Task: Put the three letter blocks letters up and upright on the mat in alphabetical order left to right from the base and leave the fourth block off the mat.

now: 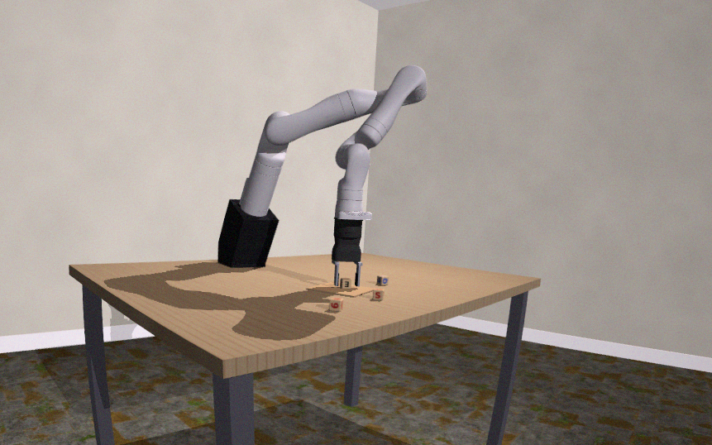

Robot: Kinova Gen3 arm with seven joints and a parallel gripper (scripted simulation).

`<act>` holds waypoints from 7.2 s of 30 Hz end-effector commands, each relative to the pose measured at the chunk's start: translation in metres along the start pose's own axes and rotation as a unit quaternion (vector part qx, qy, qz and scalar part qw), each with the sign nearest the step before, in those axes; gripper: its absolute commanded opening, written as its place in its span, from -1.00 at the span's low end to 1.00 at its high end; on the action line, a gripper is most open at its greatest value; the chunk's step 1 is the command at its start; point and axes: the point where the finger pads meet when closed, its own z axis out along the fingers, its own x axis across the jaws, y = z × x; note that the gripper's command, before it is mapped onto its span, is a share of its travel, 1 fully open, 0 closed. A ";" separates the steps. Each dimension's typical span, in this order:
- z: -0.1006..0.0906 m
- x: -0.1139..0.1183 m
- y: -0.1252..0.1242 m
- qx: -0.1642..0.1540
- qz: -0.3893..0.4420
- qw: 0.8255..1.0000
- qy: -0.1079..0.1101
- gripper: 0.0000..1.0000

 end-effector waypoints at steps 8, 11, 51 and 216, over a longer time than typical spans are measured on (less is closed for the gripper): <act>0.005 0.002 0.001 -0.001 -0.003 1.000 0.002 1.00; 0.005 0.002 0.001 -0.001 -0.003 1.000 0.002 1.00; 0.005 0.002 0.001 -0.001 -0.003 1.000 0.002 0.58; -0.093 0.114 -0.080 -0.002 -0.300 0.954 0.002 -0.01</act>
